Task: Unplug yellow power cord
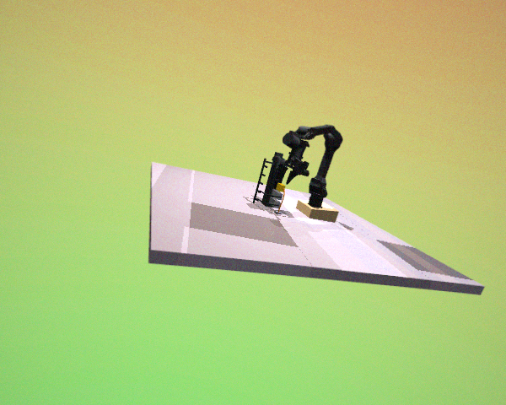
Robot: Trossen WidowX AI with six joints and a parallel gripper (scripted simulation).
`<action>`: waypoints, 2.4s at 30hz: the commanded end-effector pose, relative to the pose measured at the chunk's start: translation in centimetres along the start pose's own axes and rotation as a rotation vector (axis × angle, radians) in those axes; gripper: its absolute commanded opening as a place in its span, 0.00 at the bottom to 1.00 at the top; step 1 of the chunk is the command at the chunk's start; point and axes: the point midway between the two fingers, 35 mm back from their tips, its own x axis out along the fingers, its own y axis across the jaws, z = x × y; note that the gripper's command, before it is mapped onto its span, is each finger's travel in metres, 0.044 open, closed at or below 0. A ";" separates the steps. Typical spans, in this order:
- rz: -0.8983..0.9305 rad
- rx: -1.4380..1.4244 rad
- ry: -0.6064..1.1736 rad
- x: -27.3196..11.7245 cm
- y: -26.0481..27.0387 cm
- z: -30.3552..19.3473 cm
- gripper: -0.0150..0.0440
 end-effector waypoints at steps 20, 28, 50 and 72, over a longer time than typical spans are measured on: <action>0.204 -0.019 0.082 1.2 3.5 -4.9 0.53; 0.204 -0.020 0.083 1.1 3.5 -6.2 0.53; 0.204 -0.020 0.084 2.0 3.8 -7.8 0.53; 0.199 -0.015 0.087 1.9 3.7 -7.6 0.25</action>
